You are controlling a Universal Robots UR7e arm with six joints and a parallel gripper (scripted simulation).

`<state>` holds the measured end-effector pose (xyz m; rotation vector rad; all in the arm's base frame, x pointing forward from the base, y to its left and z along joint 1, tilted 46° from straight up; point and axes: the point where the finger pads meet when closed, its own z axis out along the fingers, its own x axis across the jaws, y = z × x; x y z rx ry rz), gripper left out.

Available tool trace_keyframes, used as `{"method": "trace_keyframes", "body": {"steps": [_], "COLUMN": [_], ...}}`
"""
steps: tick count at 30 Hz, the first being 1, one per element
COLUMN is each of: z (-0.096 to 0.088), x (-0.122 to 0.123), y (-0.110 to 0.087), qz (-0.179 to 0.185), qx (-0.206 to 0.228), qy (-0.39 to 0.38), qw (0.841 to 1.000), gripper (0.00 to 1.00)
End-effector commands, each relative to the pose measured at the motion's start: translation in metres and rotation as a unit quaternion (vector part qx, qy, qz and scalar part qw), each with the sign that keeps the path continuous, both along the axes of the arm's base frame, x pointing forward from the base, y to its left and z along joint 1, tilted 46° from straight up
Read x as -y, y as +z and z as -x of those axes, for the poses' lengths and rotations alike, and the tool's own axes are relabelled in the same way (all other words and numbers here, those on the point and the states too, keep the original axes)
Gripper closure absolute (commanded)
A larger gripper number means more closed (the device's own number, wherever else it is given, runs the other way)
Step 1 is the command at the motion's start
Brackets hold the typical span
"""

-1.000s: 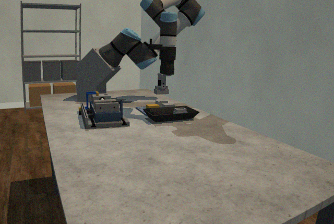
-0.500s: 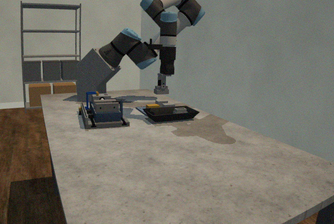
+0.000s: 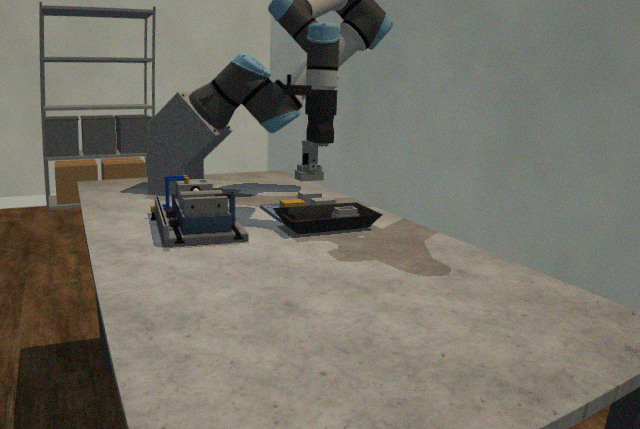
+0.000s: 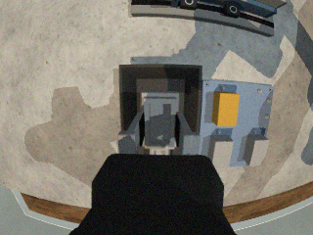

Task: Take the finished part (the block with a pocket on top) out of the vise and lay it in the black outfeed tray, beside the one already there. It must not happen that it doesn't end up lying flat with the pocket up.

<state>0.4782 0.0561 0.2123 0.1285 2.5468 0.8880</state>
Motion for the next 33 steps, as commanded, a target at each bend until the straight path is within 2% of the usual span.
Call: {"method": "trace_keyframes", "body": {"steps": [1, 13, 33], "z": [-0.001, -0.004, -0.018], "x": [-0.001, -0.005, -0.023], "y": [-0.001, -0.006, -0.027], "qz": [0.0, 0.0, 0.0], "qx": [0.0, 0.0, 0.0], "qy": [0.0, 0.0, 0.0], "qw": [1.0, 1.0, 1.0], "gripper": [1.0, 1.0, 1.0]}}
